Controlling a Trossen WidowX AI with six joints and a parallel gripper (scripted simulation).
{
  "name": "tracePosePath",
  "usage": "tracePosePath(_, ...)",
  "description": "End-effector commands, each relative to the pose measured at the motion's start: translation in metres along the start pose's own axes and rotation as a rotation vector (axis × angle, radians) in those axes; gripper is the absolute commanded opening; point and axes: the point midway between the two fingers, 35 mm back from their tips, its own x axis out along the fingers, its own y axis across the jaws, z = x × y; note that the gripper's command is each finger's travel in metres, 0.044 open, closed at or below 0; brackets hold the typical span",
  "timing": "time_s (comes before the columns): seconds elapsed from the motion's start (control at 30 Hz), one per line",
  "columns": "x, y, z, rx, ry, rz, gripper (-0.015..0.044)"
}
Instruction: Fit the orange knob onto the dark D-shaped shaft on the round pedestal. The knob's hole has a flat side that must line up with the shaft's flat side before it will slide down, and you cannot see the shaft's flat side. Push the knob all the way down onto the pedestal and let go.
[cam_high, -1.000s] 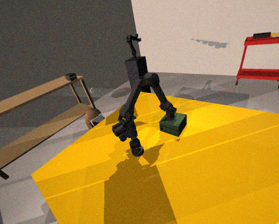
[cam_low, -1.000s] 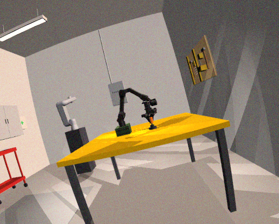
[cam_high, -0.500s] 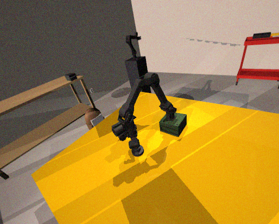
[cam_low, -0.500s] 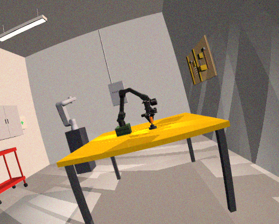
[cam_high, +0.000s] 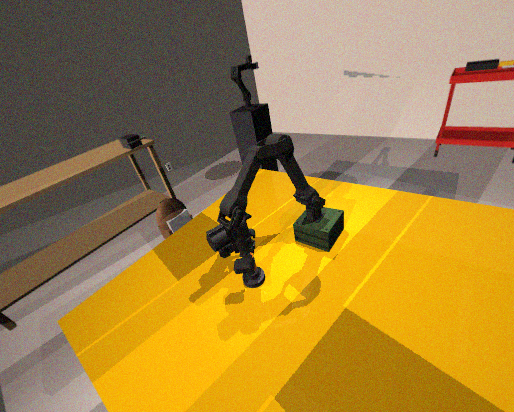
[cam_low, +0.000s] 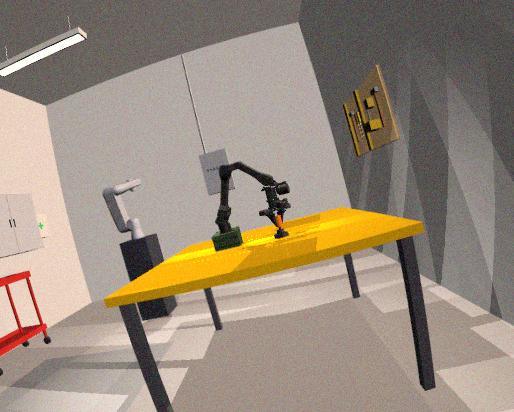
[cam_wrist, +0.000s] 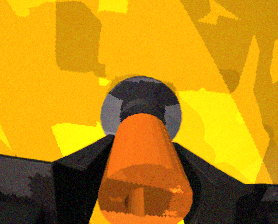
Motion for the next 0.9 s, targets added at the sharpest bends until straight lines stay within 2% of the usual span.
tracePosePath(0.0, 0.0012, -0.0002, 0.0009, 0.010, -0.003, -0.003, 0.0000)
tracePosePath(0.6, -0.0039, 0.0002, 0.0009, 0.010, -0.003, -0.002, 0.0000)
tracePosePath(0.87, -0.0015, -0.0001, 0.0004, 0.219, -0.003, -0.002, 0.0000)
